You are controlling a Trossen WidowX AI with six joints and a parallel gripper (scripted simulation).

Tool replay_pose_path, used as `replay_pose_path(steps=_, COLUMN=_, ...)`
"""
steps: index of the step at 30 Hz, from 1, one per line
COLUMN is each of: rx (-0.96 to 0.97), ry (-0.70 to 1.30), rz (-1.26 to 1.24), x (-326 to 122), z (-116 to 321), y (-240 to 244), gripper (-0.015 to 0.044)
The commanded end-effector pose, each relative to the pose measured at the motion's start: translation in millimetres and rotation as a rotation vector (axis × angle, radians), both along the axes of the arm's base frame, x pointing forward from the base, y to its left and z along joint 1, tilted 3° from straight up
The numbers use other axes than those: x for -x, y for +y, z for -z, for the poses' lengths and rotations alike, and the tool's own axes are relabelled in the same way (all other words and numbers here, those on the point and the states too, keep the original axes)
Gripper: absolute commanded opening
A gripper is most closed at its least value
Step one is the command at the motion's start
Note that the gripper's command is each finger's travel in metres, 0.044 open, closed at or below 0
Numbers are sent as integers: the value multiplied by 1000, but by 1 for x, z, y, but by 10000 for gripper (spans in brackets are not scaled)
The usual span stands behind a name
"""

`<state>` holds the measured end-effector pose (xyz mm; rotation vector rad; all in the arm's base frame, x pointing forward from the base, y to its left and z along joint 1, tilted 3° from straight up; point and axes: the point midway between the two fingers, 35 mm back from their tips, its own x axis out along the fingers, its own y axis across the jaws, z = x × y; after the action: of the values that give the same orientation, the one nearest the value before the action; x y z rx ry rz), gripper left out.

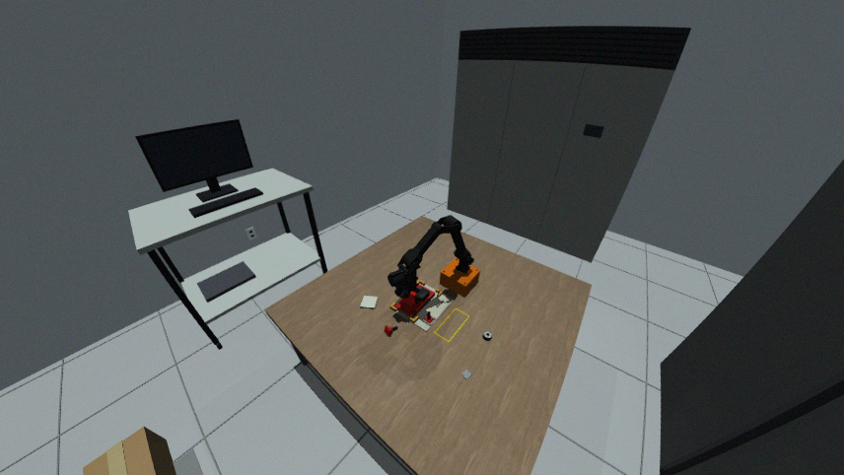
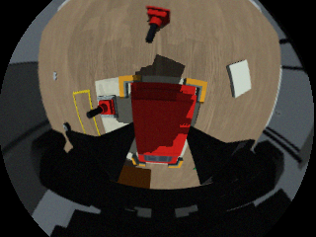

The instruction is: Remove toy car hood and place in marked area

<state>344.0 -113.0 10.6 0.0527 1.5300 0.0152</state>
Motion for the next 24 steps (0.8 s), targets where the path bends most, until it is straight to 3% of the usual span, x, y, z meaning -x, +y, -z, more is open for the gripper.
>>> replay_pose_path(steps=1, rx=1, ry=-3, rz=-2, x=0, z=-4, y=0, gripper=0)
replay_pose_path(steps=13, rx=1, ry=-3, rz=-2, x=0, z=-14, y=-1, gripper=0)
replay_pose_path(steps=24, rx=1, ry=-3, rz=-2, x=2, z=-56, y=-2, gripper=0)
